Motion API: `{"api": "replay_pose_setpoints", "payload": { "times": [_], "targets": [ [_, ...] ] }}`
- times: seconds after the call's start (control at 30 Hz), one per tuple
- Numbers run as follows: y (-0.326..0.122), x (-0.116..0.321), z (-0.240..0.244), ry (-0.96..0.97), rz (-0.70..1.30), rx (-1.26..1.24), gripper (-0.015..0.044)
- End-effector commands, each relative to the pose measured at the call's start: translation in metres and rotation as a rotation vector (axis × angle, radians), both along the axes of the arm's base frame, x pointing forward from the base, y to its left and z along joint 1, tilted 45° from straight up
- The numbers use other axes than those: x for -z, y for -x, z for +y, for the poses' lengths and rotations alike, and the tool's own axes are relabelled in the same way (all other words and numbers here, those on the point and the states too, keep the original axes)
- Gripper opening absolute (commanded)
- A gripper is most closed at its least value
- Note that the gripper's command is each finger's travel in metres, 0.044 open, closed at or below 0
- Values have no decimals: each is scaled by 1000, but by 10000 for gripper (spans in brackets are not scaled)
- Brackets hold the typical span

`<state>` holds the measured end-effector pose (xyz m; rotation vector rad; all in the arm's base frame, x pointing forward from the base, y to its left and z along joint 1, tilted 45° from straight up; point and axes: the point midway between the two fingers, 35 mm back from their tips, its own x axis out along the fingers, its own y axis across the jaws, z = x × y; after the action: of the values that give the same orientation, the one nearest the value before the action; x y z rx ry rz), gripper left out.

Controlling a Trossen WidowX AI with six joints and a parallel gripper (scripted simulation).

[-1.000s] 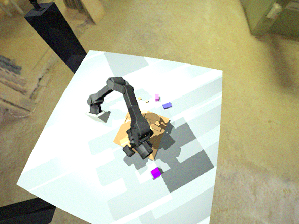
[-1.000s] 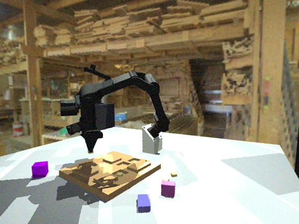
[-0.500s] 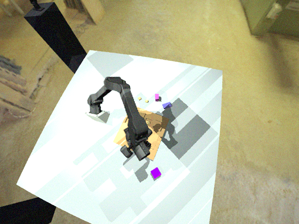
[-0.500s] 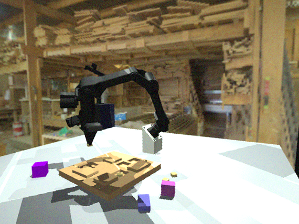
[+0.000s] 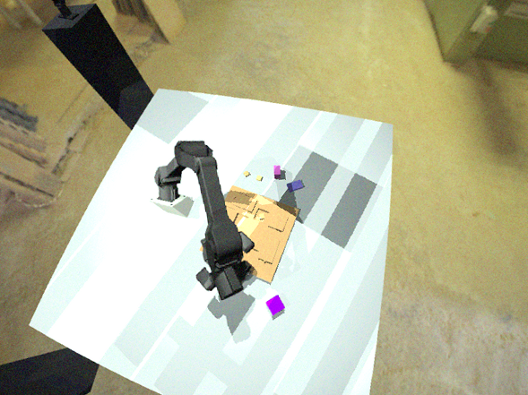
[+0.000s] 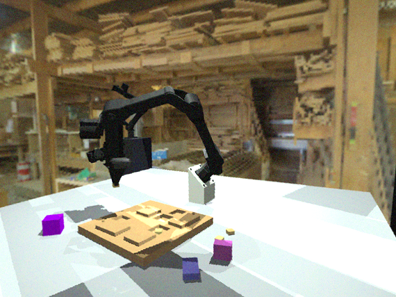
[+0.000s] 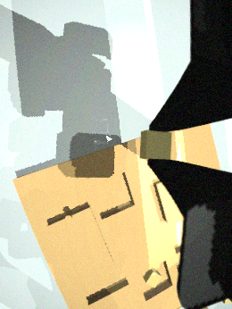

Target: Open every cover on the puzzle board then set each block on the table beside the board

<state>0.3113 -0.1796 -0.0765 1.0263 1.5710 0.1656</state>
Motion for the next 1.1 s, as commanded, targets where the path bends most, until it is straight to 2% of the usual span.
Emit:
{"api": "replay_pose_setpoints", "payload": {
  "times": [0.0, 0.73, 1.07],
  "targets": [
    [16, 13, -7, -5, 9, -3, 80],
    [84, 55, -39, -13, 10, -7, 80],
    [85, 62, -35, -14, 9, -7, 80]
  ]
}}
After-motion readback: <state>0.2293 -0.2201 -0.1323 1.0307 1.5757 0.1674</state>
